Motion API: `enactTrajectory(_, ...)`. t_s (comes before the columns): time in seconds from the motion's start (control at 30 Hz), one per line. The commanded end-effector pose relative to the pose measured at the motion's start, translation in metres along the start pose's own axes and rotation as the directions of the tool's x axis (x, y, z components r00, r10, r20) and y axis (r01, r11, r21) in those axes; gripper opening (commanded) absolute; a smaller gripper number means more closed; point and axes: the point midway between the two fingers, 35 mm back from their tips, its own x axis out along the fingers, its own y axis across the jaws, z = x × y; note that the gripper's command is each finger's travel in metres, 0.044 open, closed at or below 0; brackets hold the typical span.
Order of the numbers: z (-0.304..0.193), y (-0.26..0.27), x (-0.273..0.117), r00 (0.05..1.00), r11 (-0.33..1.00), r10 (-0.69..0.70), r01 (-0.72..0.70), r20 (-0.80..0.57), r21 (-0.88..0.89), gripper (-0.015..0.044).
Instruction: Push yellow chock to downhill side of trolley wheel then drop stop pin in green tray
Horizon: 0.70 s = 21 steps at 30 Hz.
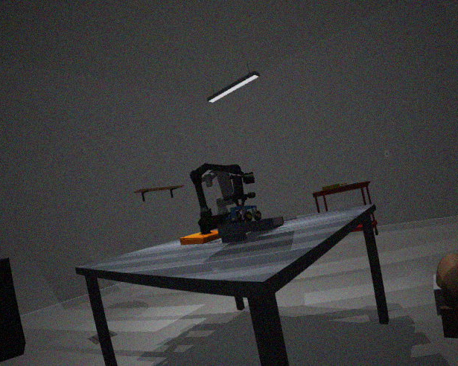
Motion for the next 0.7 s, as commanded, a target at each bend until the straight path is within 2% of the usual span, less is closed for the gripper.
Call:
enactTrajectory(0.0, -0.0005, 0.0007, -0.0004, 1.0, 0.993, -0.018, 0.02, 0.019, -0.116, 0.0)
enactTrajectory(0.33, -0.002, 0.0018, -0.0005, 0.997, 0.911, -0.054, 0.074, 0.061, -0.405, 0.0)
enactTrajectory(0.67, -0.0037, 0.0026, -0.001, 0.99, 0.744, -0.093, 0.137, 0.101, -0.654, 0.0)
